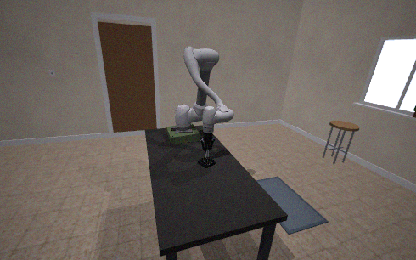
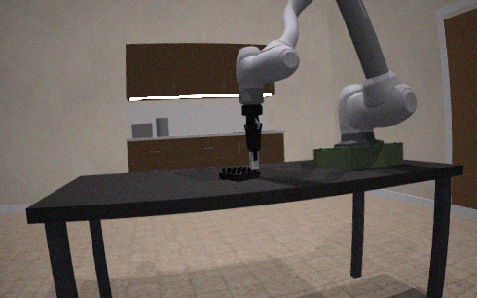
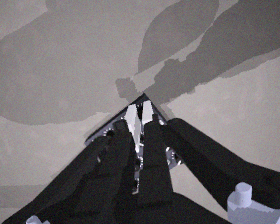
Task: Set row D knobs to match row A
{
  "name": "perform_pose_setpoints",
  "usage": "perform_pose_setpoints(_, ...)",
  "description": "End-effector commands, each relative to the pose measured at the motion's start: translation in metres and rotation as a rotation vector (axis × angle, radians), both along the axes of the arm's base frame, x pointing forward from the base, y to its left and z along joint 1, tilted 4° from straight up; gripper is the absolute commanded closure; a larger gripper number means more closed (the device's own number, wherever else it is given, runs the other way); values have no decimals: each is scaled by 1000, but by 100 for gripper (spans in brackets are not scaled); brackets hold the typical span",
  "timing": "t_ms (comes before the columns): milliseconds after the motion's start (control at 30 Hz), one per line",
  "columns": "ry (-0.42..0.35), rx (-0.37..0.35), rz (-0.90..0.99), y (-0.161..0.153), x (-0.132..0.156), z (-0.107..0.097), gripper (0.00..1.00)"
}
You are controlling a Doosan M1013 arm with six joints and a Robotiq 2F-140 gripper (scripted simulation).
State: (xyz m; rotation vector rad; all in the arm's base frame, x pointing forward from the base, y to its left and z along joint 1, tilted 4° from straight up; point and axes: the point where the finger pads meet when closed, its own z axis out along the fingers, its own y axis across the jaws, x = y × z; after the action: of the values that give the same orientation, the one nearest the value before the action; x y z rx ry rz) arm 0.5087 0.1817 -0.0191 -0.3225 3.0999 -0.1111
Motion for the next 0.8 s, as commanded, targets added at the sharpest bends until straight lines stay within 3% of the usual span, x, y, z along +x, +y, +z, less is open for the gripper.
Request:
perform_pose_setpoints(0,8,4,70,-1,-1,-2,95)
perform_pose_setpoints(767,28,-5,365,-1,-1,-2,95)
